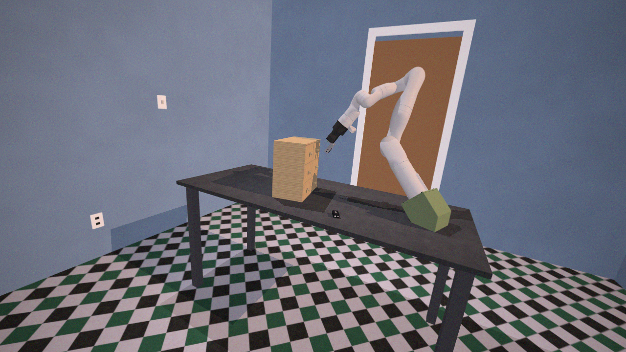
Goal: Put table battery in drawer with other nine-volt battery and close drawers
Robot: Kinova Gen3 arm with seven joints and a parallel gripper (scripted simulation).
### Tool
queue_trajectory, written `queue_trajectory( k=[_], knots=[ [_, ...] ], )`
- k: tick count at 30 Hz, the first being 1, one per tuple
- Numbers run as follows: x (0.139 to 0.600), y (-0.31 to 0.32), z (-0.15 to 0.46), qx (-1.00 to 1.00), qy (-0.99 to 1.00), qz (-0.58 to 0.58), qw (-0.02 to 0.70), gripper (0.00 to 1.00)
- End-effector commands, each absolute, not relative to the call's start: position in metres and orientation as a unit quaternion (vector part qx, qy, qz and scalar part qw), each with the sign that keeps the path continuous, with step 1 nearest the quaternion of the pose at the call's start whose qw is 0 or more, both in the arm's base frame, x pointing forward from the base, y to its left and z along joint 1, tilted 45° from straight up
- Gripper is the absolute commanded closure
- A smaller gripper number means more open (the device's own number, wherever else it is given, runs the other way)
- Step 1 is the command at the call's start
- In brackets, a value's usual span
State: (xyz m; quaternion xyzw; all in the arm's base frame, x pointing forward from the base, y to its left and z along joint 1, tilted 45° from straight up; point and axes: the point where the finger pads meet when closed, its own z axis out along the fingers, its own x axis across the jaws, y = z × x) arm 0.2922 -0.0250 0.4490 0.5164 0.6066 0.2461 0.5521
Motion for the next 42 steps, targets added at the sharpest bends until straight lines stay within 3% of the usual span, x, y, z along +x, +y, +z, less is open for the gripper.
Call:
queue_trajectory(
  k=[1,42],
  knots=[
    [0.288,-0.024,0.451,0.513,0.605,0.250,0.555,0.33],
    [0.236,-0.022,0.436,0.513,0.605,0.250,0.555,0.33]
  ],
)
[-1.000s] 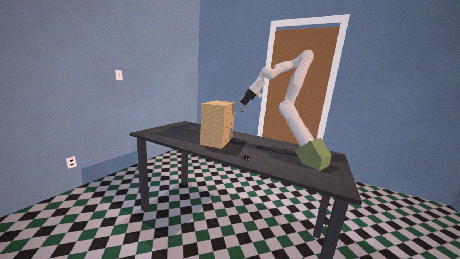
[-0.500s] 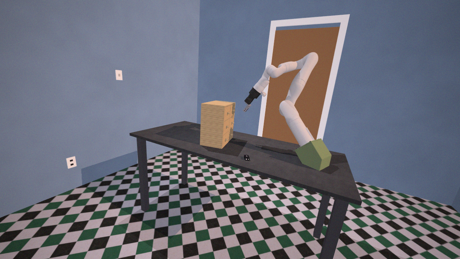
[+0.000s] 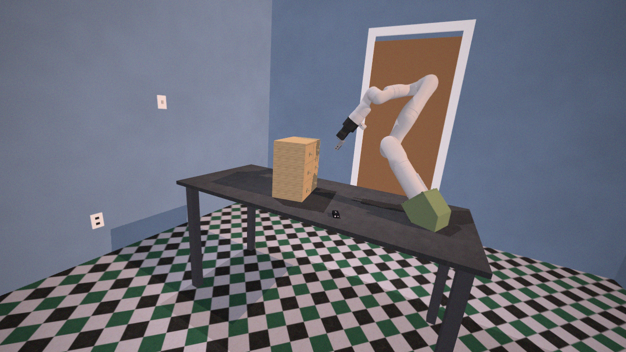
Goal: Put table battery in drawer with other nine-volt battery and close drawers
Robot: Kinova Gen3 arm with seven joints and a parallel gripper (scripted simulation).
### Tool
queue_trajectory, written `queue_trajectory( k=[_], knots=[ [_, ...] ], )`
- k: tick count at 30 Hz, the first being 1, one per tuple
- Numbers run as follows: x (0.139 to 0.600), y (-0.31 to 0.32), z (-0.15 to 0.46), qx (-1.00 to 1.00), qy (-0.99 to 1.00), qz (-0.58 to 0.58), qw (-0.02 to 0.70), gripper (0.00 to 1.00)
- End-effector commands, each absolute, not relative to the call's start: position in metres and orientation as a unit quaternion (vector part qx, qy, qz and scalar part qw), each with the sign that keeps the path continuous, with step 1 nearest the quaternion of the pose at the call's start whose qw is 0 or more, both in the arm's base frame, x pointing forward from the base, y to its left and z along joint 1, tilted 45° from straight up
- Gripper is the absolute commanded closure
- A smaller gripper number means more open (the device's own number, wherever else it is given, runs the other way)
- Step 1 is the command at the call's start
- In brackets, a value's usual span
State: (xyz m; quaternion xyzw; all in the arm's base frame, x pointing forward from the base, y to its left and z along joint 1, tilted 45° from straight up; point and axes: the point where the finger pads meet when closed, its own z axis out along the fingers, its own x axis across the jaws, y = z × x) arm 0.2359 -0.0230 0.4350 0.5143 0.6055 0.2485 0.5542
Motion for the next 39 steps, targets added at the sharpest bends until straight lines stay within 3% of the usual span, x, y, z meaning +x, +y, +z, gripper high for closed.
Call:
queue_trajectory(
  k=[1,17,31,39],
  knots=[
    [0.235,-0.022,0.436,0.514,0.605,0.250,0.555,0.33],
    [0.199,-0.012,0.446,0.565,0.626,0.190,0.502,0.33],
    [0.131,0.008,0.465,0.648,0.651,0.072,0.390,0.33],
    [0.122,0.010,0.468,0.656,0.652,0.057,0.375,0.33]
  ],
)
